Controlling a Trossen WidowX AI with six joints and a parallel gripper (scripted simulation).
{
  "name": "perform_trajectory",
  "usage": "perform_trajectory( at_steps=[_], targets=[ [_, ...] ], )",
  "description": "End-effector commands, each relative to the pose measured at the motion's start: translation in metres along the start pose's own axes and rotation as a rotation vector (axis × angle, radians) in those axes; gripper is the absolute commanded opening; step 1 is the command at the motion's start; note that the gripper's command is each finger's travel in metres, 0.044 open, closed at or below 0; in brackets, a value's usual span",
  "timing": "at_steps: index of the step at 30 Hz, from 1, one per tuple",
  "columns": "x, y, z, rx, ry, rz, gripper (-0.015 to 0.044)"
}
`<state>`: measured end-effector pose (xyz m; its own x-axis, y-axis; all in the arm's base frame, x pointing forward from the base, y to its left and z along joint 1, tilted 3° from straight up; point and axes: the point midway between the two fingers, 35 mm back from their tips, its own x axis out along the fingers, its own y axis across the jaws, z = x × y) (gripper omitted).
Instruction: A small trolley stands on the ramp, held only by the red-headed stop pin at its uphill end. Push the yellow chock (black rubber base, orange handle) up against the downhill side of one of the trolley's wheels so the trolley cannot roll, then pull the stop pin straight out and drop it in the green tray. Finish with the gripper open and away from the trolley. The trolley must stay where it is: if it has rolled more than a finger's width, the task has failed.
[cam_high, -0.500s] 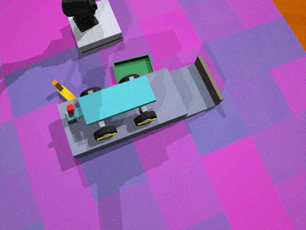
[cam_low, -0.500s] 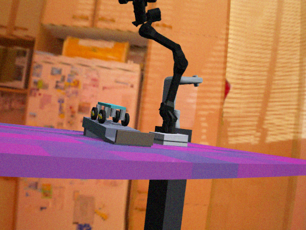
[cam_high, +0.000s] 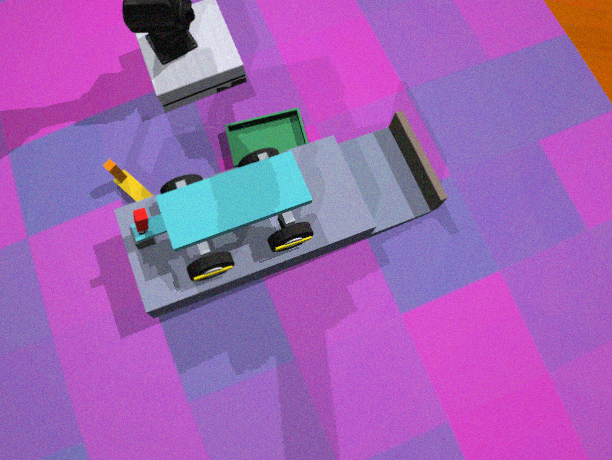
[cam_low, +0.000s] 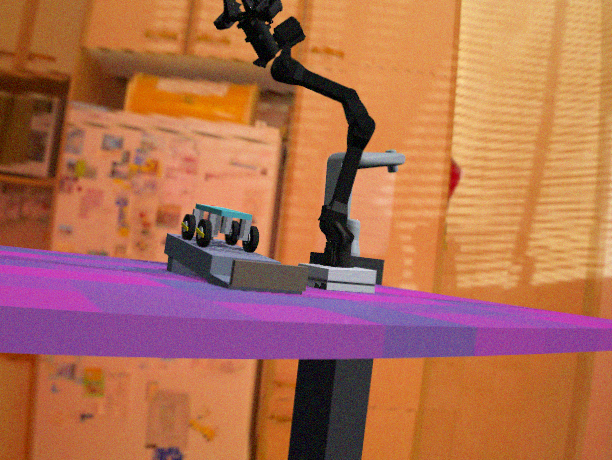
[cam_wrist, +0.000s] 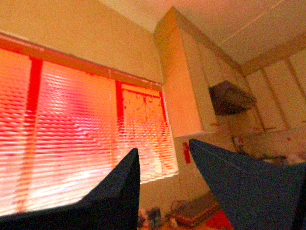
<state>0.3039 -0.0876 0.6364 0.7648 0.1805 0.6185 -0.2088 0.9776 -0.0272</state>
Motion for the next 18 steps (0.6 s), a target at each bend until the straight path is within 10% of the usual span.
perform_trajectory(
  at_steps=[1, 18],
  targets=[
    [-0.009, -0.031, -0.032, -0.154, 0.108, -0.109, 0.0190],
    [-0.091, -0.122, -0.155, -0.708, 0.708, -0.272, 0.0190]
  ],
)
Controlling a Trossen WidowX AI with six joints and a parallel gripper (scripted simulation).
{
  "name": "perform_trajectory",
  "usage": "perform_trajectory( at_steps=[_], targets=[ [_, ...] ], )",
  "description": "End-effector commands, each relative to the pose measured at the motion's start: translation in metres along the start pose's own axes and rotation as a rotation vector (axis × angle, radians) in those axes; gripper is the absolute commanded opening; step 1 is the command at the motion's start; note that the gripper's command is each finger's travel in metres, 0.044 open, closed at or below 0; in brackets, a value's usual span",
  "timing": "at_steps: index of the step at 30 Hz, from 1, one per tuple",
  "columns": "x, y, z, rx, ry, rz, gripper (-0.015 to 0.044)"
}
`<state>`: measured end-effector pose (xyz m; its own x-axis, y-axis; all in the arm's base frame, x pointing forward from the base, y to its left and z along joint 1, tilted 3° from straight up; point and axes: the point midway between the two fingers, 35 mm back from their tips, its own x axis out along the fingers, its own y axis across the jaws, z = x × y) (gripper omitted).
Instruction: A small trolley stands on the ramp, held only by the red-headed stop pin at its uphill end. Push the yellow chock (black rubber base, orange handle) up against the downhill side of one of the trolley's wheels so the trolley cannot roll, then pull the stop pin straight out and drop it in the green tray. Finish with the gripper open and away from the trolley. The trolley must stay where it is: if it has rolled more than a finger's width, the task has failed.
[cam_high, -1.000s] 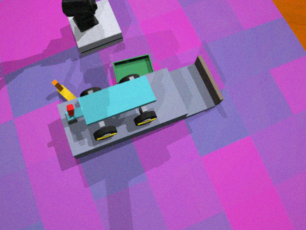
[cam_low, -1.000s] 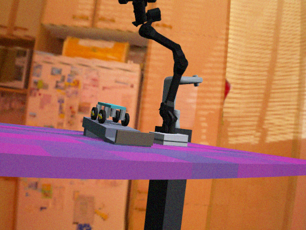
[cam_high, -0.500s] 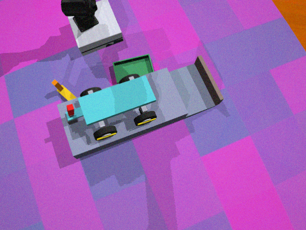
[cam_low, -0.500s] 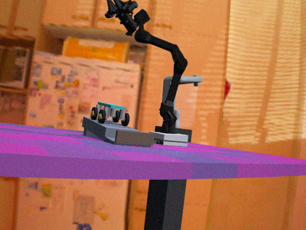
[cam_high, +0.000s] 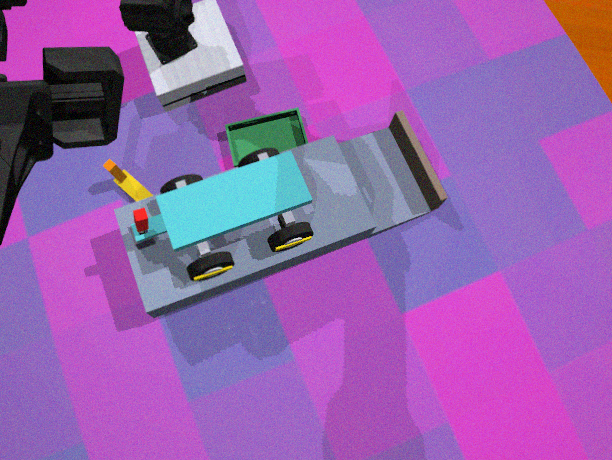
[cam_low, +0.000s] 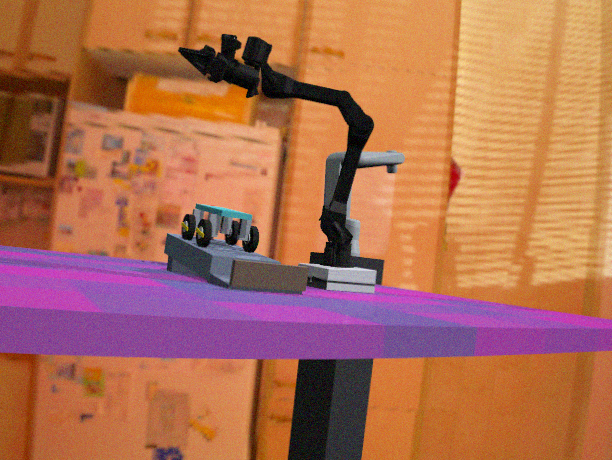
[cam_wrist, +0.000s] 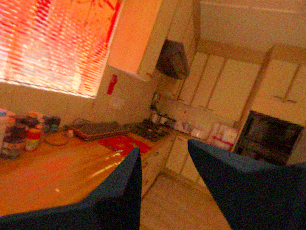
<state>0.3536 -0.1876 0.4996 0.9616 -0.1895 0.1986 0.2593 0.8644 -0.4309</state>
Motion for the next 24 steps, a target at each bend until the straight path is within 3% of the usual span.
perform_trajectory(
  at_steps=[1, 12, 24],
  targets=[
    [-0.005, 0.001, -0.052, -0.177, 0.176, 0.011, 0.0190],
    [-0.041, 0.013, -0.159, -0.558, 0.538, 0.198, 0.0190],
    [-0.113, 0.041, -0.252, -0.904, 0.805, 0.637, 0.0190]
  ],
)
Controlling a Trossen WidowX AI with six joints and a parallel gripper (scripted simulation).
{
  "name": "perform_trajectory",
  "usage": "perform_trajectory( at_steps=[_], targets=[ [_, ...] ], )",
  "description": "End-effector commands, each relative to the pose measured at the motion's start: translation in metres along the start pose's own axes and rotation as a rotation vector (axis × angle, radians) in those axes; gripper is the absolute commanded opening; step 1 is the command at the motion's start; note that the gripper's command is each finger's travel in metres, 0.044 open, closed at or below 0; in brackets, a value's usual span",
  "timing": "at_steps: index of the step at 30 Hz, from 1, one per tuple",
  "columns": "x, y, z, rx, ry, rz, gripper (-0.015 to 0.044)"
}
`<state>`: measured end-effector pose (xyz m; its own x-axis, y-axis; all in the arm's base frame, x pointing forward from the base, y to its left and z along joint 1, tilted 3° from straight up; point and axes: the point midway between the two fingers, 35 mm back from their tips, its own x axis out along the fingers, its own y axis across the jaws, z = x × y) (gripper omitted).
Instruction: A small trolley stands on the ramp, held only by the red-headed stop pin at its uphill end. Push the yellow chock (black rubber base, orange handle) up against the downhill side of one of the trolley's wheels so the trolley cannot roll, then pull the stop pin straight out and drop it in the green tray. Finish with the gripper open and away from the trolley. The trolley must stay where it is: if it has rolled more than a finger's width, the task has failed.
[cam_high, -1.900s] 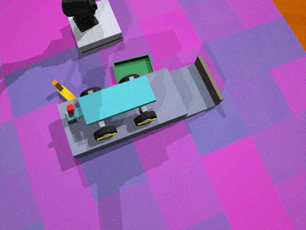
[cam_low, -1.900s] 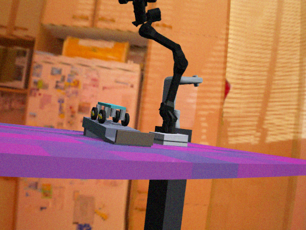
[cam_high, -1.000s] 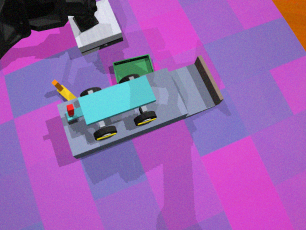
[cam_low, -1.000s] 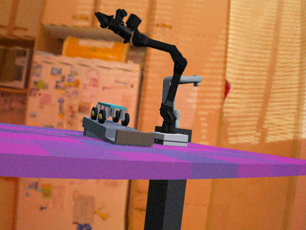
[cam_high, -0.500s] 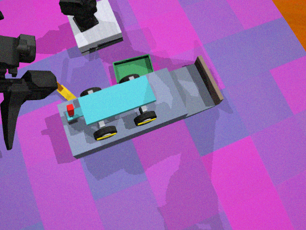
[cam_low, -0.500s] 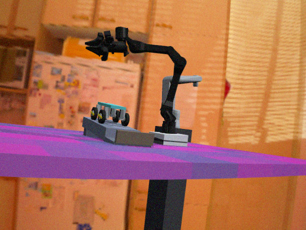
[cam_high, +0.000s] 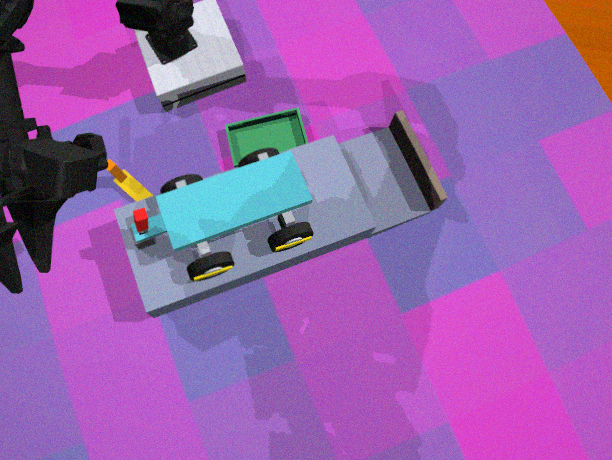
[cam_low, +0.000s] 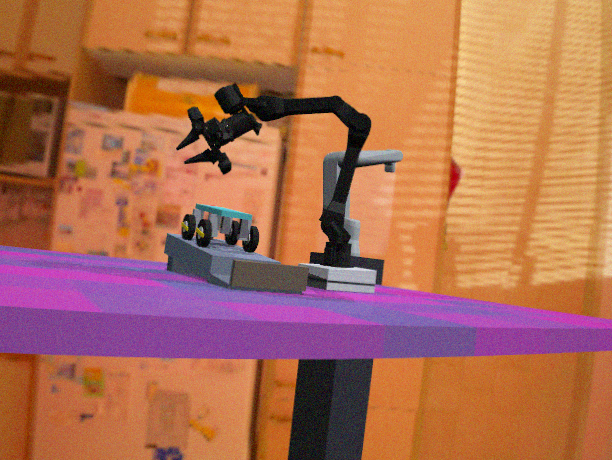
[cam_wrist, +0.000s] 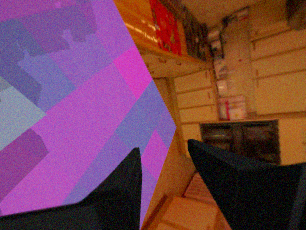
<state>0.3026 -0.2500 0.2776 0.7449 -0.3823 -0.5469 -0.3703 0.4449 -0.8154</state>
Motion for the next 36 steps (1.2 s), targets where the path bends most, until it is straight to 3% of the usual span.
perform_trajectory(
  at_steps=[1, 11, 21, 36],
  targets=[
    [0.003, 0.052, -0.024, -0.212, 0.057, 0.196, 0.0190],
    [-0.014, 0.142, -0.053, -0.577, -0.003, 0.570, 0.0190],
    [-0.054, 0.221, -0.065, -0.897, -0.268, 0.907, 0.0190],
    [-0.051, 0.233, -0.067, -0.916, -0.293, 0.927, 0.0190]
  ],
)
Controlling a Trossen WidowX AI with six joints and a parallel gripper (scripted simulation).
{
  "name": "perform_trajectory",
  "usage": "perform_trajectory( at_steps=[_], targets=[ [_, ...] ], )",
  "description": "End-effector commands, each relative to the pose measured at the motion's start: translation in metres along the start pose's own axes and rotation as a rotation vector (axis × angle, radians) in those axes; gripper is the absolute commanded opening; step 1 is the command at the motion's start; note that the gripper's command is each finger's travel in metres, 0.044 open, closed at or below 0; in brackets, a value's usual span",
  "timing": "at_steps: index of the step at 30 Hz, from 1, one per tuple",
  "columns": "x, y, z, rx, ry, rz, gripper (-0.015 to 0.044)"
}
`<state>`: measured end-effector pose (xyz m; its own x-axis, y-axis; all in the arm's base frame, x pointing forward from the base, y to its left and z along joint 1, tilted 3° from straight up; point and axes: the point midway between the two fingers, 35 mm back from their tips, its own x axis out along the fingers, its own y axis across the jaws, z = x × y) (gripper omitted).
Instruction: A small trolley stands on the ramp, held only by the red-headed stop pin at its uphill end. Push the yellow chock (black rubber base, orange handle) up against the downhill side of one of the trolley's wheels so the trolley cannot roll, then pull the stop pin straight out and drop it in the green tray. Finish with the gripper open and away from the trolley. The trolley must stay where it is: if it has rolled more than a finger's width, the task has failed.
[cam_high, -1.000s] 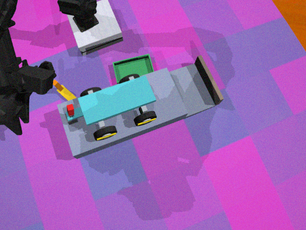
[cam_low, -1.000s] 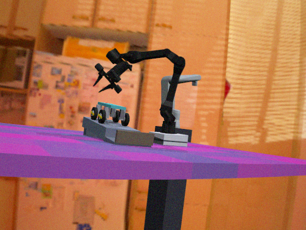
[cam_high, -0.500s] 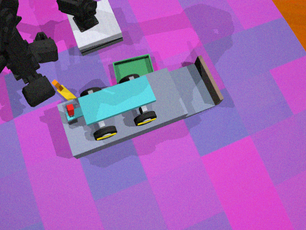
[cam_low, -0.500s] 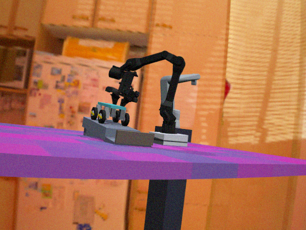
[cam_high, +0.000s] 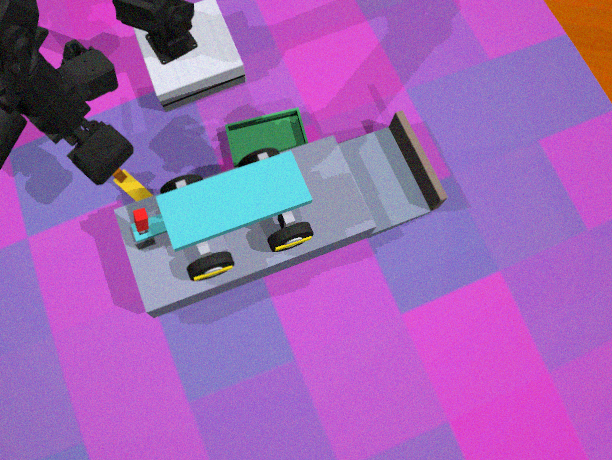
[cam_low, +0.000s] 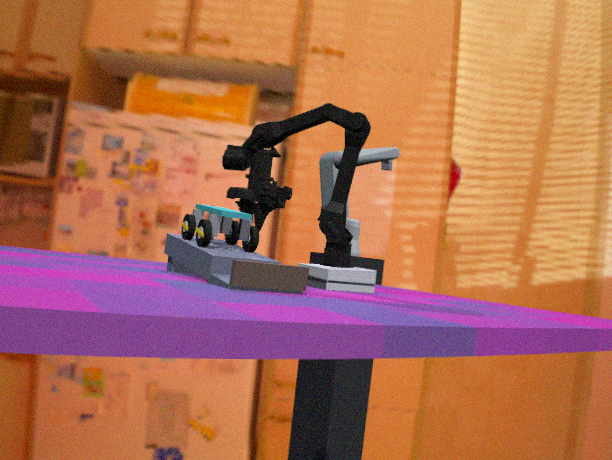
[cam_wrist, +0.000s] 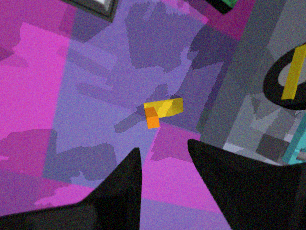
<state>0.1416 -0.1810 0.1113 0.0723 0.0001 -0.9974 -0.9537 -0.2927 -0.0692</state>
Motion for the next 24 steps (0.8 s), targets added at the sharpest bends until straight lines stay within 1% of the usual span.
perform_trajectory(
  at_steps=[1, 11, 17, 24],
  targets=[
    [0.012, 0.001, 0.000, -0.009, -0.004, 0.006, 0.0190],
    [0.043, 0.002, 0.001, -0.009, -0.004, 0.006, 0.0190],
    [0.044, 0.002, 0.001, -0.009, -0.004, 0.006, 0.0190],
    [0.055, 0.002, 0.001, -0.009, -0.004, 0.006, 0.0190]
  ],
)
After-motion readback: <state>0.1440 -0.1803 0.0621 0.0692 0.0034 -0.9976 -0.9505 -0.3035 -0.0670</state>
